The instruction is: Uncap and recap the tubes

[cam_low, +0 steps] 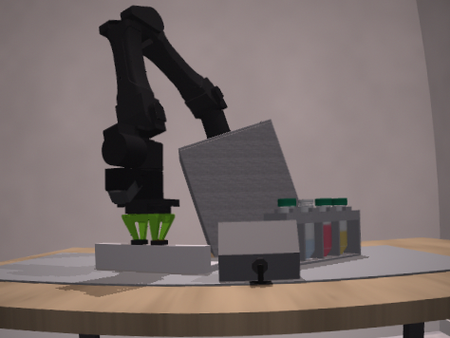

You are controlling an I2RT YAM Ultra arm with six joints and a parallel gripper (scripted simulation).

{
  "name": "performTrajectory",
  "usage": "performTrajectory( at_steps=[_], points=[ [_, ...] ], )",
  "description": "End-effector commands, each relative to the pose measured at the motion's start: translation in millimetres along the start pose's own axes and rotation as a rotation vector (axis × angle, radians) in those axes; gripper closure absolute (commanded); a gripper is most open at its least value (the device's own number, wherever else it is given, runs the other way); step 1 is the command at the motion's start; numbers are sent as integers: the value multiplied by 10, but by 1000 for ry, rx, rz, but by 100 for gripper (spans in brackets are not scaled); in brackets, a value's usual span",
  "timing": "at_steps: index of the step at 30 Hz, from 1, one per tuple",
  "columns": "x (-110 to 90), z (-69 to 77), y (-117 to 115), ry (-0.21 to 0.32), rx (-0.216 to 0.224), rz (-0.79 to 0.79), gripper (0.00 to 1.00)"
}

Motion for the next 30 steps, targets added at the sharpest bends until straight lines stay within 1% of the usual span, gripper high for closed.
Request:
performTrajectory(
  at_steps=[1,14,30],
  points=[
    [29,15,0,-11,1,0,100],
    [49,-50,-2,-11,1,0,100],
    [88,-81,-6,-11,1,0,100]
  ],
)
Point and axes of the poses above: the point where the finger pads meet when closed, its own z axis back along the fingers, its own y axis across the jaws, x = y × z, the point moved 10 cm from there along z, back along the fingers, and after that the axes turned 4 degrees about -z, right-handed, at the moved point
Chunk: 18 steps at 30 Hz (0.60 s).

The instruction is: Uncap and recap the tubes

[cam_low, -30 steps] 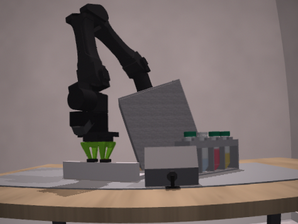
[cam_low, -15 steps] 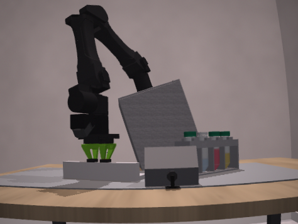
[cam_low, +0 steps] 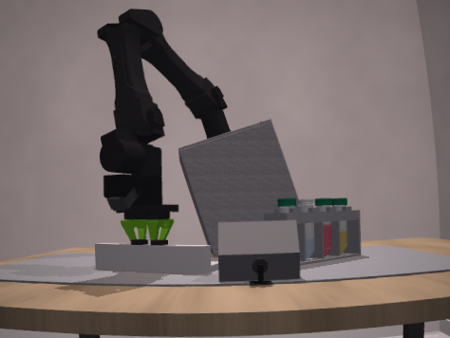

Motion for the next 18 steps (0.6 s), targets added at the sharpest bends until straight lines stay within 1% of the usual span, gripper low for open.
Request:
performTrajectory(
  at_steps=[1,18],
  points=[
    [57,19,0,-24,1,-4,100],
    [45,35,3,-24,1,-4,100]
  ],
)
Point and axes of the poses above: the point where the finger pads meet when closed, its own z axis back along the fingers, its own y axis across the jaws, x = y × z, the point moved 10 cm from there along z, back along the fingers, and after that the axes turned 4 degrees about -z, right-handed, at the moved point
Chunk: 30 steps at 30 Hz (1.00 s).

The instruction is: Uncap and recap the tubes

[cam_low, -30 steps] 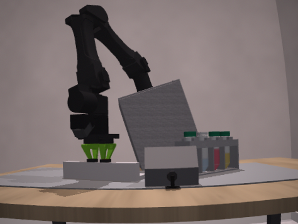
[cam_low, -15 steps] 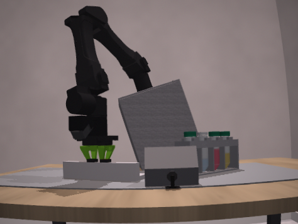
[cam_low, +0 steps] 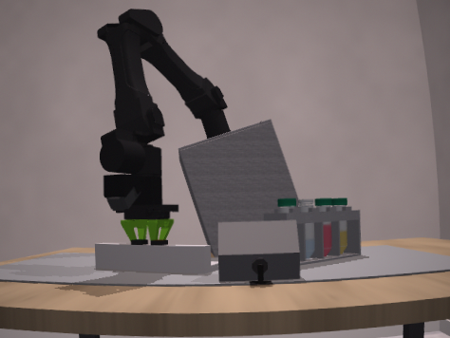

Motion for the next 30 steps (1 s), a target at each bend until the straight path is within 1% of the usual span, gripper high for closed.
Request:
performTrajectory(
  at_steps=[1,19,20,30],
  points=[
    [46,35,5,-22,0,-3,100],
    [31,53,9,-22,0,-3,100],
    [31,53,9,-22,0,-3,53],
    [31,53,9,-22,0,-3,53]
  ],
)
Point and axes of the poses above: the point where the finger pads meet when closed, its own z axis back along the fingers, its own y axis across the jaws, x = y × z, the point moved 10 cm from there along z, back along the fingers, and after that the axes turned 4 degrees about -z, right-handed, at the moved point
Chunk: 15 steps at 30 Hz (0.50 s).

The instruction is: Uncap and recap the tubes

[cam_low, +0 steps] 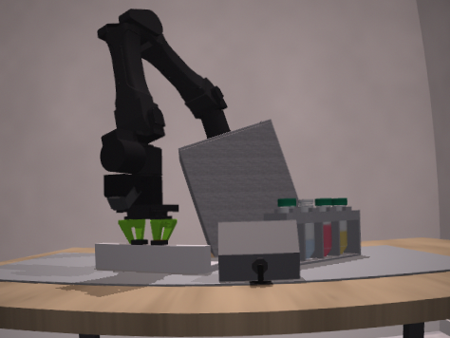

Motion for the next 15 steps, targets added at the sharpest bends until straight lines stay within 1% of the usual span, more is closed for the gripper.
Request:
performTrajectory(
  at_steps=[1,2,4,6,15],
  points=[
    [43,51,10,-17,0,1,53],
    [43,51,10,-17,0,1,53],
    [42,152,10,-17,0,1,53],
    [42,152,10,-17,0,1,53],
    [35,602,10,-18,0,1,53]
  ],
)
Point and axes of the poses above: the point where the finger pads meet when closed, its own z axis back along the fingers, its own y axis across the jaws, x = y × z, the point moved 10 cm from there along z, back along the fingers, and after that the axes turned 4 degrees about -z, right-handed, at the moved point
